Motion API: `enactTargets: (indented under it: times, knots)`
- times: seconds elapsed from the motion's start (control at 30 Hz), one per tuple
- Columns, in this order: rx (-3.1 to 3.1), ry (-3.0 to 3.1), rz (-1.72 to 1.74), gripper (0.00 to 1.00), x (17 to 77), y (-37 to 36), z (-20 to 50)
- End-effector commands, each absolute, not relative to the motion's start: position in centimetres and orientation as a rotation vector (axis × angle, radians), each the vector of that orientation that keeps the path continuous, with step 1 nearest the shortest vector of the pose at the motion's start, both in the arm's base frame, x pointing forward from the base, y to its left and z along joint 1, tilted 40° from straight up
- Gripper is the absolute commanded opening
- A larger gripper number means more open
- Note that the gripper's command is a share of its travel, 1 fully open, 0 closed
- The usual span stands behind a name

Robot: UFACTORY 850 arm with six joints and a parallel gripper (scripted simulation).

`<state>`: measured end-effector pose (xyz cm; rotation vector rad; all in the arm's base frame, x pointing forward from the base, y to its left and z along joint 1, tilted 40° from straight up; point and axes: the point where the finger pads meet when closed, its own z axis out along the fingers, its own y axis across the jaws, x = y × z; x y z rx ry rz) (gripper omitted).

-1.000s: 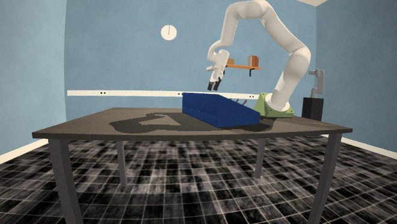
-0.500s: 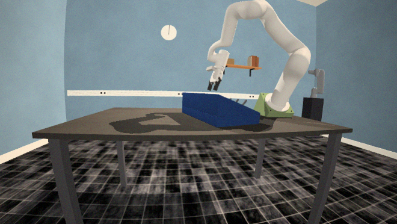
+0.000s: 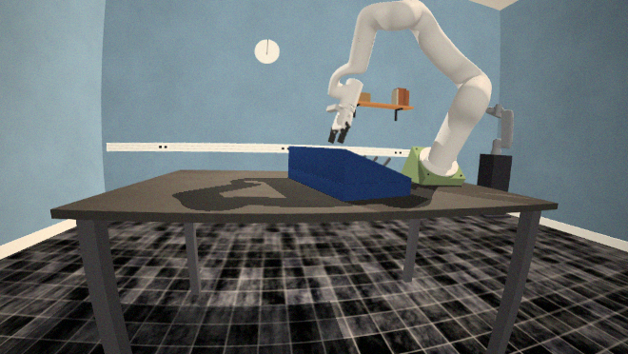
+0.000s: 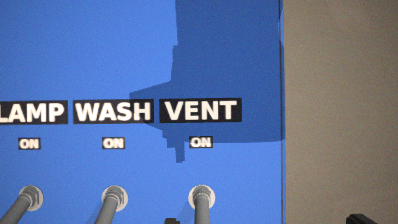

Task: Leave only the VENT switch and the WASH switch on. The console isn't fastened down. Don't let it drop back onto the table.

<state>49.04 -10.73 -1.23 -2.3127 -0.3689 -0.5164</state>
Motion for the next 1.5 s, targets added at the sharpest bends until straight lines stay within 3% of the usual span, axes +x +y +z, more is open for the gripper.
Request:
enactTargets:
  times: [0.0, 0.3, 0.33, 1.47]
  knots:
    - [-2.314, -0.369, -0.519, 1.0, 49.1, -10.8, -1.2]
    - [-2.314, -0.369, -0.519, 1.0, 49.1, -10.8, -1.2]
    - [-2.314, -0.369, -0.519, 0.0, 49.1, -10.8, -1.2]
    - [-2.314, -0.369, -0.519, 0.0, 47.3, -15.7, 3.4]
